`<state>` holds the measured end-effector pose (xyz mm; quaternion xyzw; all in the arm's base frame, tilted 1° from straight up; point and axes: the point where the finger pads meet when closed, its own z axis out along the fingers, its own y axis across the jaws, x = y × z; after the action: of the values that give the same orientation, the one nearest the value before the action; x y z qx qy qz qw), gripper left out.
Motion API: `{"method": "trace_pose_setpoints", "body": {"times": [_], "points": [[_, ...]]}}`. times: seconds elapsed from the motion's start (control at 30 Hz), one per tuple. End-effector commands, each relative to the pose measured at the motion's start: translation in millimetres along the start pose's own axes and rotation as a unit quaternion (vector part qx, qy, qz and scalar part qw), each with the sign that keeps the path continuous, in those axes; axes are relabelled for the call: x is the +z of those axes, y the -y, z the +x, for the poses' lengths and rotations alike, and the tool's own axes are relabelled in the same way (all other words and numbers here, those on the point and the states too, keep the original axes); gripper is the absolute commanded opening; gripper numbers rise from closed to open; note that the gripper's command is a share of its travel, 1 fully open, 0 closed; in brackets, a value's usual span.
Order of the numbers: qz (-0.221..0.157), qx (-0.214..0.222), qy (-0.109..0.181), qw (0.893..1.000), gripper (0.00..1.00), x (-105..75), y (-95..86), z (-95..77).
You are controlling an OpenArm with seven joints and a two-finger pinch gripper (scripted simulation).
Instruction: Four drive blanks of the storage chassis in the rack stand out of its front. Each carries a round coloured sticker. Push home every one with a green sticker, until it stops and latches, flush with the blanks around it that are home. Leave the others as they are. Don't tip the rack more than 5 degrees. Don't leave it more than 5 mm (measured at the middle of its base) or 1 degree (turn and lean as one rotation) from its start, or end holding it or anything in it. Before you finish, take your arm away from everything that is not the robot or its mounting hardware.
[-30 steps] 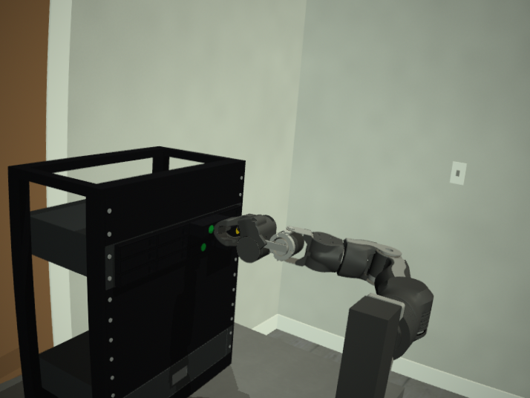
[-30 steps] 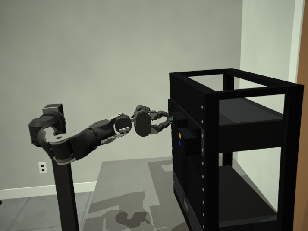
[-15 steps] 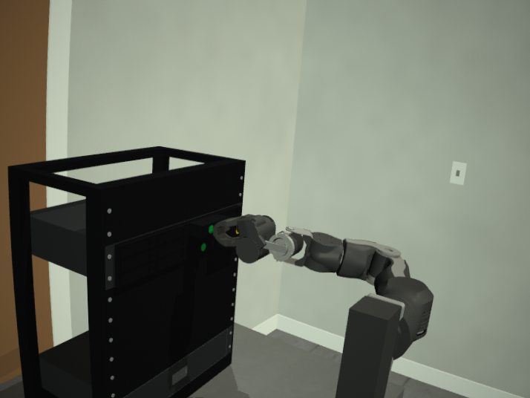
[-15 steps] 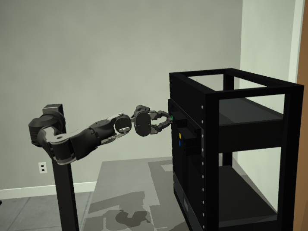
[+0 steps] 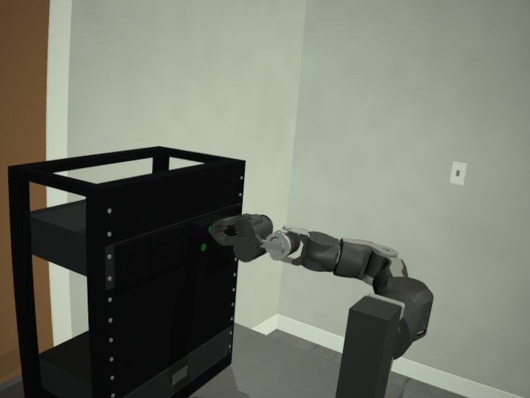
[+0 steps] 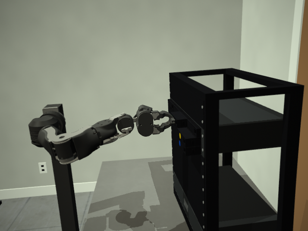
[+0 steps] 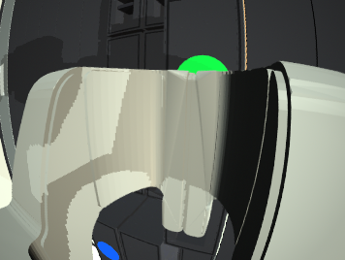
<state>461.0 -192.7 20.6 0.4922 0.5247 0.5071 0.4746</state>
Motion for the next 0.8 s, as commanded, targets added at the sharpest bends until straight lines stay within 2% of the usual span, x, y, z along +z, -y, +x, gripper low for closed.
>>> {"method": "trace_pose_setpoints", "body": {"times": [0.0,0.37,0.57,0.77], "points": [[-0.003,-0.002,-0.004,1.000,0.00,1.5,-1.1,1.1],[-0.004,-0.002,-0.004,1.000,0.00,2.3,-1.2,1.2],[-0.003,-0.002,-0.004,1.000,0.00,11.5,-1.7,2.9],[-0.004,-0.002,-0.005,1.000,0.00,11.9,-2.2,3.8]]}}
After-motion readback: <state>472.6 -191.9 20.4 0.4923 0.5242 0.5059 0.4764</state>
